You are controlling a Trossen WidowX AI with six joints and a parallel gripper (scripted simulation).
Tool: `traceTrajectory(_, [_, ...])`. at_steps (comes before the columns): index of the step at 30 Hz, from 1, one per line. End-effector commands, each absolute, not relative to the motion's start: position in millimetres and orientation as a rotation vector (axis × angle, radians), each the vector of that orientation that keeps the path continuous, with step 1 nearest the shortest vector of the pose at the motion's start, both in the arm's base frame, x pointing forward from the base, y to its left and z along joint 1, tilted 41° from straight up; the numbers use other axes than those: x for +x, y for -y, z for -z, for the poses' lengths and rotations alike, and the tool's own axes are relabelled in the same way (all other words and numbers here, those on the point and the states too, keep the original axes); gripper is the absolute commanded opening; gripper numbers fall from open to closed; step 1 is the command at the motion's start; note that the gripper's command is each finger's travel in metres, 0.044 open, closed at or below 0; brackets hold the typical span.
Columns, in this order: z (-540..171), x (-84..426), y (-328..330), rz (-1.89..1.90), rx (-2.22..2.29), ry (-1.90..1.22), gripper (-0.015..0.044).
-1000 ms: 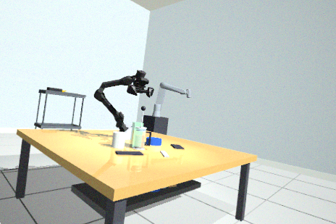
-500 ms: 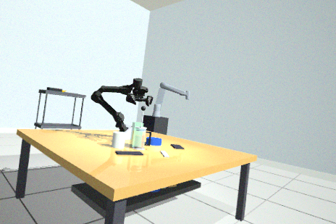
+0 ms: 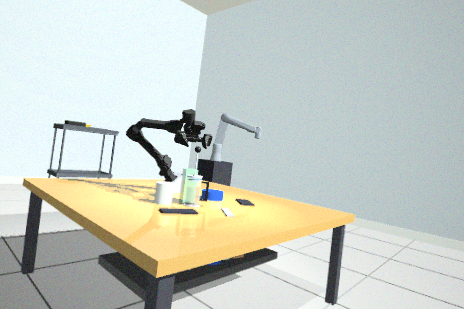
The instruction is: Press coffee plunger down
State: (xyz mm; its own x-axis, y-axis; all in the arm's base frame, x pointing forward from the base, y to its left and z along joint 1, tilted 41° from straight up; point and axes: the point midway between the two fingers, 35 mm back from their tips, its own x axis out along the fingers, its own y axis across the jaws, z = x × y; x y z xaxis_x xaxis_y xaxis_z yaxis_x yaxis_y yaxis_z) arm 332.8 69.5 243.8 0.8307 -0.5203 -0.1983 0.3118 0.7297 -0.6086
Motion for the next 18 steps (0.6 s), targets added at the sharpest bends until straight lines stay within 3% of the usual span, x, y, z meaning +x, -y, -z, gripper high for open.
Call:
traceTrajectory(1, [-240.4, 337.8, -67.7, 0.462, -0.603, -0.376, 0.0440])
traceTrajectory(9, [-239.3, 345.0, -62.4, 0.463, -0.605, -0.372, 0.0440])
traceTrajectory(18, [-239.3, 345.0, -62.4, 0.463, -0.605, -0.372, 0.0204])
